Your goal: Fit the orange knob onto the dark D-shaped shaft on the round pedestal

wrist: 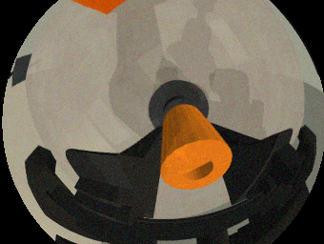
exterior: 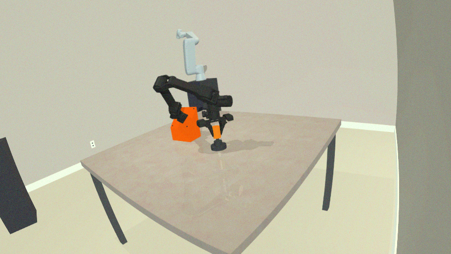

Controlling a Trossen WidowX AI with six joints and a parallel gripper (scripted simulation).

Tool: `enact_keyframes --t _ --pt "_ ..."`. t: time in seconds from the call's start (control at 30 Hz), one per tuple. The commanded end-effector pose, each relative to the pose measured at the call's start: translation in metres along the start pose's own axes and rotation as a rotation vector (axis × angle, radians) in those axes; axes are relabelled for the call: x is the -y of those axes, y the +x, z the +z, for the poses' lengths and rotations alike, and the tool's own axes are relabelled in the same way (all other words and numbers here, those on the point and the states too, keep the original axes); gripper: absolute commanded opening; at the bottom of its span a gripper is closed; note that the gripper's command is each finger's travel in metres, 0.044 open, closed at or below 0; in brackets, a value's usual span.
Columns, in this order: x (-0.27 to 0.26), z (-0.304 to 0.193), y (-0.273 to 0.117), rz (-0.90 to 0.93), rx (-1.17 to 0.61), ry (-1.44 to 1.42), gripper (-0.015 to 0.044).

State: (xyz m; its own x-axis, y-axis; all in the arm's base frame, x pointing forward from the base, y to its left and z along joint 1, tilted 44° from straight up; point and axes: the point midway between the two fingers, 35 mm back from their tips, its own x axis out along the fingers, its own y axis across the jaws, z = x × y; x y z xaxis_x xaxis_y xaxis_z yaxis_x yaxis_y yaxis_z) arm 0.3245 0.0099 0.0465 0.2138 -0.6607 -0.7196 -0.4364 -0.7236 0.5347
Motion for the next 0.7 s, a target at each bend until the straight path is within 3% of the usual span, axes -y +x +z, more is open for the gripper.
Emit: enact_keyframes --t 0.0,0.17,0.67 --pt "0.0002 0.0008 -0.0022 -0.003 -0.003 -0.048 0.0" --pt "0.0009 0.0008 -0.0007 -0.003 -0.004 -0.202 0.0" --pt "0.0012 -0.0001 0.0024 -0.002 -0.004 -0.204 0.0"
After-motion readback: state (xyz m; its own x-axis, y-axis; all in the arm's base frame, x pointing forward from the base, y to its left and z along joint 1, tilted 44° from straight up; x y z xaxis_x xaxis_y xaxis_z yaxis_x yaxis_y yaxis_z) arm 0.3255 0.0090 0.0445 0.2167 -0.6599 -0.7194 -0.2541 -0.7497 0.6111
